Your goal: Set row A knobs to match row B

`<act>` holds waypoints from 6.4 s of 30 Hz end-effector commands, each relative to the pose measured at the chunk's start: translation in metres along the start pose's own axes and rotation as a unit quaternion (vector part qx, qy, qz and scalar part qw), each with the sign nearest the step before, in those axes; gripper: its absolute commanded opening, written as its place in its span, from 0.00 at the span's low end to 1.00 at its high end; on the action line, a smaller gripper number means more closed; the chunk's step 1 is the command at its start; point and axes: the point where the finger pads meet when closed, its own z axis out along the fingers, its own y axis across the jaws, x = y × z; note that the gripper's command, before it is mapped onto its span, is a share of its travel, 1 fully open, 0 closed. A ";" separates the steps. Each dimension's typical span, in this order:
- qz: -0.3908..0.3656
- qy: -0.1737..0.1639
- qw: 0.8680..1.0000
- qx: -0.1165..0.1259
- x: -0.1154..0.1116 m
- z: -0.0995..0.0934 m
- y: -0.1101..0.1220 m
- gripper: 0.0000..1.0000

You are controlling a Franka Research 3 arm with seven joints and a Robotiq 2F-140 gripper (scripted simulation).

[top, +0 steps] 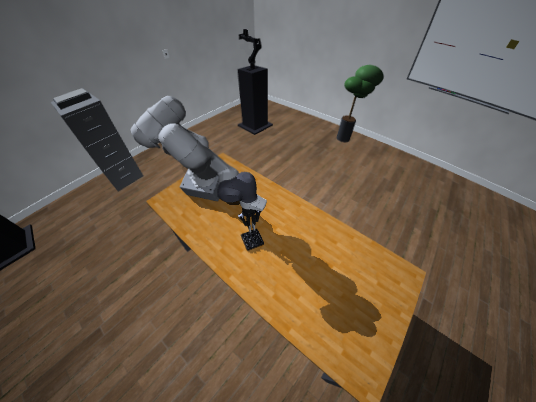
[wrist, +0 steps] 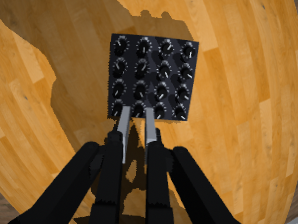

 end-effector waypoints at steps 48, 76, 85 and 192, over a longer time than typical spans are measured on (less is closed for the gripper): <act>-0.144 -0.005 0.990 0.004 -0.002 -0.029 0.001 0.12; -0.144 -0.005 0.990 0.004 -0.002 -0.029 0.001 0.12; -0.144 -0.005 0.990 0.004 -0.002 -0.025 0.001 0.12; -0.144 -0.005 0.990 0.004 -0.002 0.013 0.001 0.12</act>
